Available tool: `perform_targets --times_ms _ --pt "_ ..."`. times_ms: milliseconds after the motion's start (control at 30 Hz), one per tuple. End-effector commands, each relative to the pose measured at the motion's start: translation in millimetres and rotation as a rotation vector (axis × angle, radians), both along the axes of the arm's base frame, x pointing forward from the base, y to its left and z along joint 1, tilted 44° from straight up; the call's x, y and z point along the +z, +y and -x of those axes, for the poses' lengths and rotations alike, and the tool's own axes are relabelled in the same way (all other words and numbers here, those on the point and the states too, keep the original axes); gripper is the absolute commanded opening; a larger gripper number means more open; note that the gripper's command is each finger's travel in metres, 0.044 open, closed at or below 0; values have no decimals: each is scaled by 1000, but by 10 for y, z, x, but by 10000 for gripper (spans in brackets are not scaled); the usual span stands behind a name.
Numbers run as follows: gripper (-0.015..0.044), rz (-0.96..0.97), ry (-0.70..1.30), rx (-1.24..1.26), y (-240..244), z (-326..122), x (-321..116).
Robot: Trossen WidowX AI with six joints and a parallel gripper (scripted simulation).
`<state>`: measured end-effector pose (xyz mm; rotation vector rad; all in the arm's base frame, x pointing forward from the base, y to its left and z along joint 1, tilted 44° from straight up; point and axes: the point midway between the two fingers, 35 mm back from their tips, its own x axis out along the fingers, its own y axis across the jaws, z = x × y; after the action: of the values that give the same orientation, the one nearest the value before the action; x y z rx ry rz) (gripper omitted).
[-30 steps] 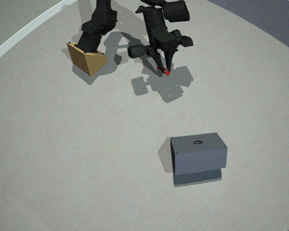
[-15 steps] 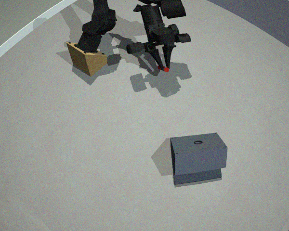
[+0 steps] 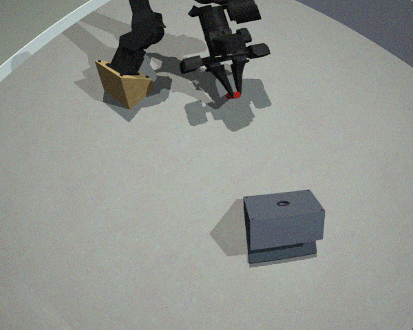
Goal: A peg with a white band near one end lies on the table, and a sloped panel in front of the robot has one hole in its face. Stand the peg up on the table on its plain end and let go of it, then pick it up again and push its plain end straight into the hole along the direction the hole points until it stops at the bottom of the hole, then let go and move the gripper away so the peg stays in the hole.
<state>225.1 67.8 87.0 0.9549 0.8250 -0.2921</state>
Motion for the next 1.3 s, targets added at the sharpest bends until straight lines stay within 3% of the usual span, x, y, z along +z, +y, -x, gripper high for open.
perform_targets --times_ms 0,1267 --pt "50 17 -15 -25 -2 27 1" --pt "50 198 -198 -227 104 242 91"
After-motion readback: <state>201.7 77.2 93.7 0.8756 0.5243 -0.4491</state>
